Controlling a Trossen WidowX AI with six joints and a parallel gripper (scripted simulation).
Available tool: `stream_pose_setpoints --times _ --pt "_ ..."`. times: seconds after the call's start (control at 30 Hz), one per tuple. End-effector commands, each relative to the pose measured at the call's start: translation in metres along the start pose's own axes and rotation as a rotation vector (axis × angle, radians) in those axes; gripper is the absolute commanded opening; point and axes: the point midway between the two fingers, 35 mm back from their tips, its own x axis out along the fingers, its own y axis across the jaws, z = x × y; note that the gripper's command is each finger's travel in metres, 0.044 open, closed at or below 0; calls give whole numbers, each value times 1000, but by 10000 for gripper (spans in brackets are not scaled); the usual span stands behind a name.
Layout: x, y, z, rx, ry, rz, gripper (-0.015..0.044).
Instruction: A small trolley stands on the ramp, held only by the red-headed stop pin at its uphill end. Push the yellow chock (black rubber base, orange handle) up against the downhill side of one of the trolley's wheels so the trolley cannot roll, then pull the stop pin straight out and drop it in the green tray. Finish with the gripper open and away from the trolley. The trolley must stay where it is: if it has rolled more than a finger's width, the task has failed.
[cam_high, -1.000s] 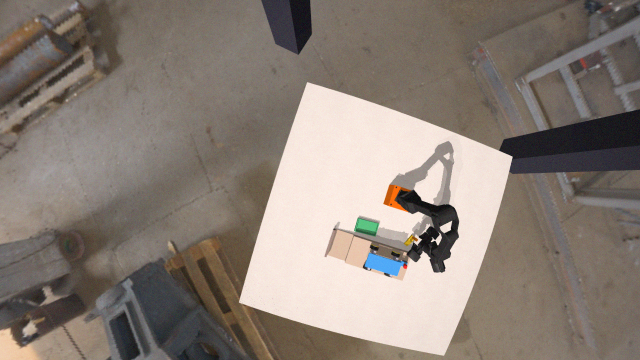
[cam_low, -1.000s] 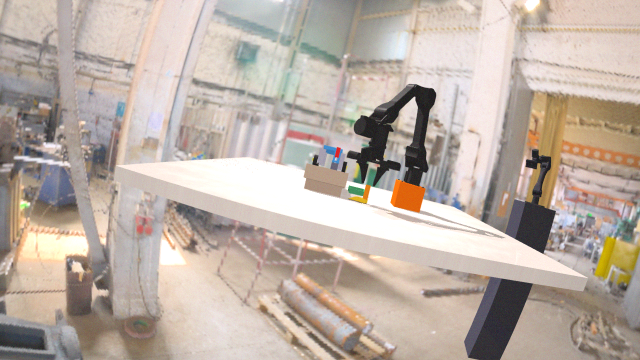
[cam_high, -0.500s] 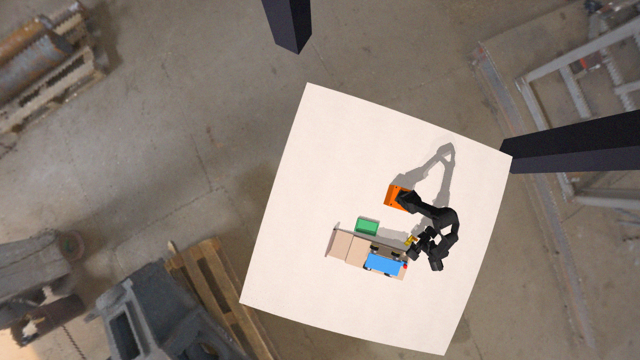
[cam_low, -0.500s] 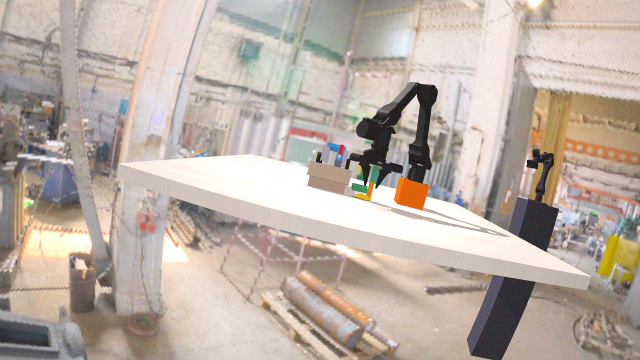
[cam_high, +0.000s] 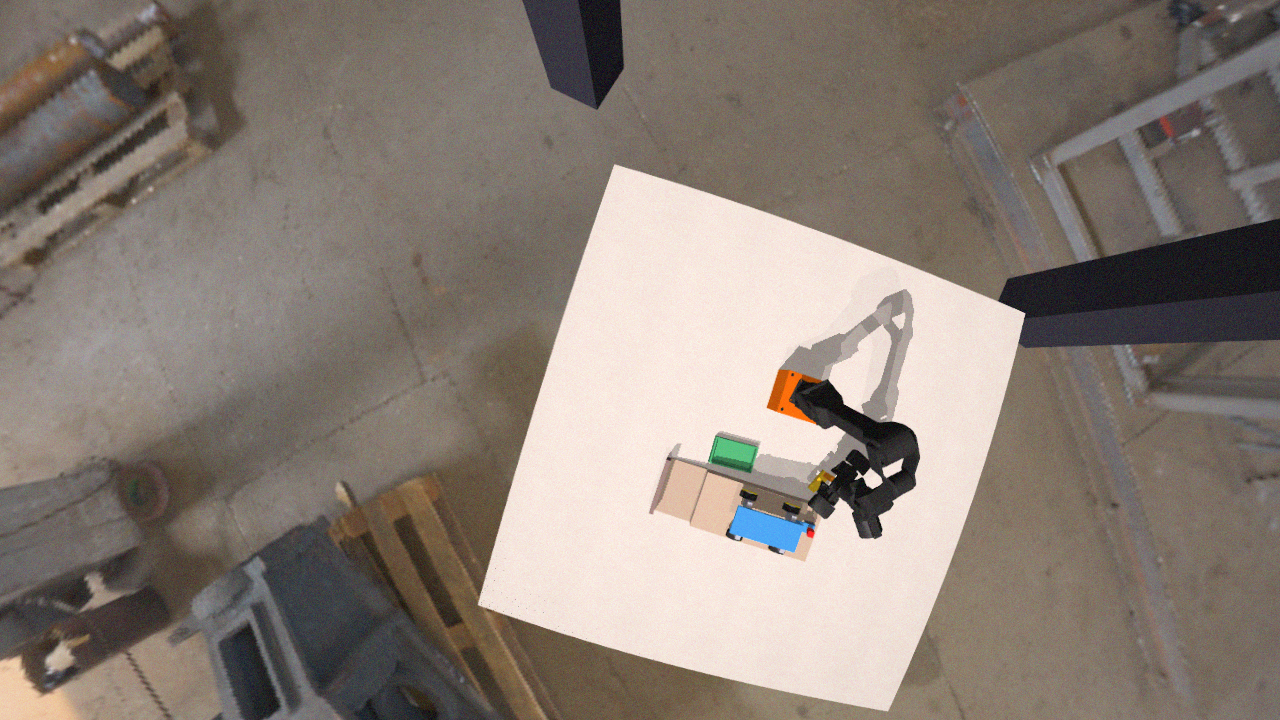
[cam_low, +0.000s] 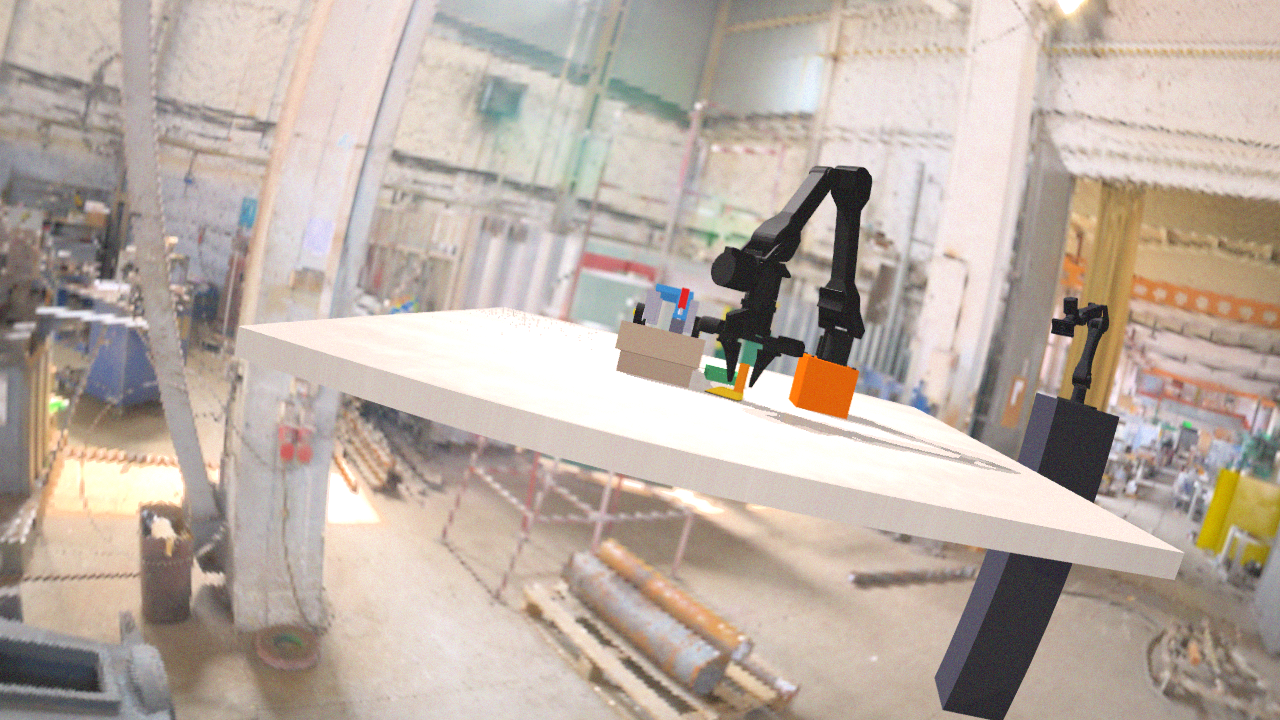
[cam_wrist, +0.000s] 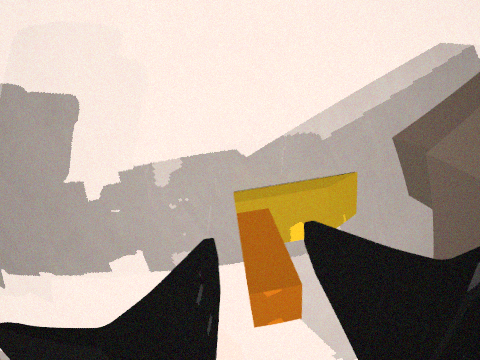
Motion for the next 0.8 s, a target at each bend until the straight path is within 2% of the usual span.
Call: stream_pose_setpoints --times 0.0,0.07,0.33,0.77 --pt "-1 0 0 0 -1 -1 111" --pt "-1 0 0 0 -1 -1 59" --pt "-2 0 0 0 -1 0 0" --pt "-44 1 -4 3 -3 4 0"
